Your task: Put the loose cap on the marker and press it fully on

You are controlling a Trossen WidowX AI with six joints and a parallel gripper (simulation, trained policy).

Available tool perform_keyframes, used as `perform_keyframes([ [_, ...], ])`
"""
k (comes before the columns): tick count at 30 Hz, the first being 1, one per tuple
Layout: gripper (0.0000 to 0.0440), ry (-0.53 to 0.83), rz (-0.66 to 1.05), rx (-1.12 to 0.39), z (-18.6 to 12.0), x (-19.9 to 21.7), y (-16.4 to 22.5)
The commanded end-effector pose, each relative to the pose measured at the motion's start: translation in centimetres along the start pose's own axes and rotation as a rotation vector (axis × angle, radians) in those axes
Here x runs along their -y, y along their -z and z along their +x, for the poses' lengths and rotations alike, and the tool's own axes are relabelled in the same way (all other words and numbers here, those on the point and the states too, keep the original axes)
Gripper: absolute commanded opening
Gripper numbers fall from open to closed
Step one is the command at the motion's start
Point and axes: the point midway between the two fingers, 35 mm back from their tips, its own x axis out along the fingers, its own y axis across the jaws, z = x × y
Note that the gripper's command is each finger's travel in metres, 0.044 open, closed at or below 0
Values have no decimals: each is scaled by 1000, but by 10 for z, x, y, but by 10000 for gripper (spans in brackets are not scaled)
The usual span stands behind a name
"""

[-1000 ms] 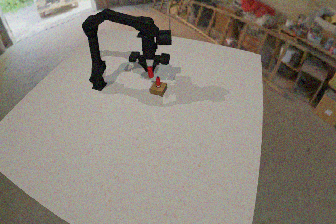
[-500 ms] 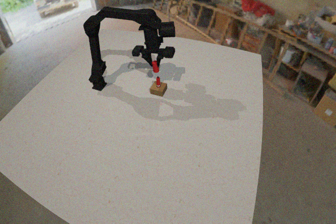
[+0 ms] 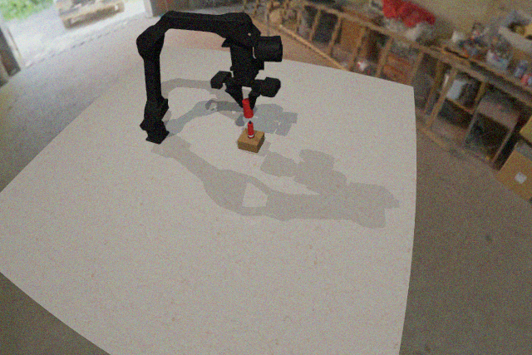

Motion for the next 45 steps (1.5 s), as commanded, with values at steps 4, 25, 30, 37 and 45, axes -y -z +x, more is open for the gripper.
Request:
perform_keyframes([
  [4, 15, -33, 31, 1, 7, 2, 0],
  [25, 0, -110, 84, 5, 42, 4, 2],
  [30, 0, -128, 87, 4, 52, 3, 3],
  [37, 0, -140, 86, 3, 59, 3, 4],
  [45, 74, -169, 70, -8, 78, -1, 4],
])
